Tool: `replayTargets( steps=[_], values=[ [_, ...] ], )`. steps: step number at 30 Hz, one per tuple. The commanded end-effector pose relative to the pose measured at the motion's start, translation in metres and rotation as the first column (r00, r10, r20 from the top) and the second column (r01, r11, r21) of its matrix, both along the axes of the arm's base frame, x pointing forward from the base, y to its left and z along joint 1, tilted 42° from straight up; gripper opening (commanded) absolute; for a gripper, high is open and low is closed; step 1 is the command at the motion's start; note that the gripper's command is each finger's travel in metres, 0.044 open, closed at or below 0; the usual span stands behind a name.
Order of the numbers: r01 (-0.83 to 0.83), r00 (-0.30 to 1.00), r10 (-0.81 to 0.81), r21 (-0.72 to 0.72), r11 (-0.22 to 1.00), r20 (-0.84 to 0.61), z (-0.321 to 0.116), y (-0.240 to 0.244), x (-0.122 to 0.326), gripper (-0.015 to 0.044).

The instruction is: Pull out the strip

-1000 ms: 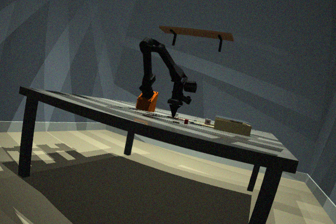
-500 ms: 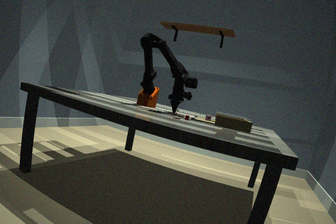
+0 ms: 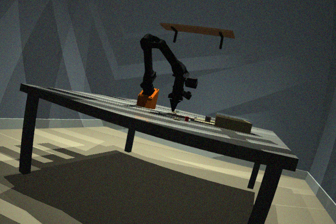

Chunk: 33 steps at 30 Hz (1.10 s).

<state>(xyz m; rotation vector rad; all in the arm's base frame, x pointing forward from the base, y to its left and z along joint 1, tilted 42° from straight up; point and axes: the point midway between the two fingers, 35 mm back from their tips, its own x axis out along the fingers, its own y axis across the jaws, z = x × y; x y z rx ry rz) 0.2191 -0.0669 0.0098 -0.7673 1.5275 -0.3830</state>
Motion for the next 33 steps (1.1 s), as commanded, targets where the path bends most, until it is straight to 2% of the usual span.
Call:
replayTargets(
  steps=[1,6,11,23,33],
  values=[
    [0.004,1.0,-0.004,0.003,1.0,0.004,0.021,0.02,0.005,0.0],
    [0.004,1.0,-0.004,0.003,1.0,0.004,0.022,0.019,0.005,0.0],
    [-0.055,0.997,0.055,0.0,0.998,-0.047,0.019,0.022,0.028,0.0131],
    [-0.056,0.997,0.056,0.001,0.998,-0.046,0.02,0.032,0.067,0.044],
    [-0.056,0.997,0.056,0.001,0.998,-0.044,0.021,0.041,0.101,0.044]
  ],
)
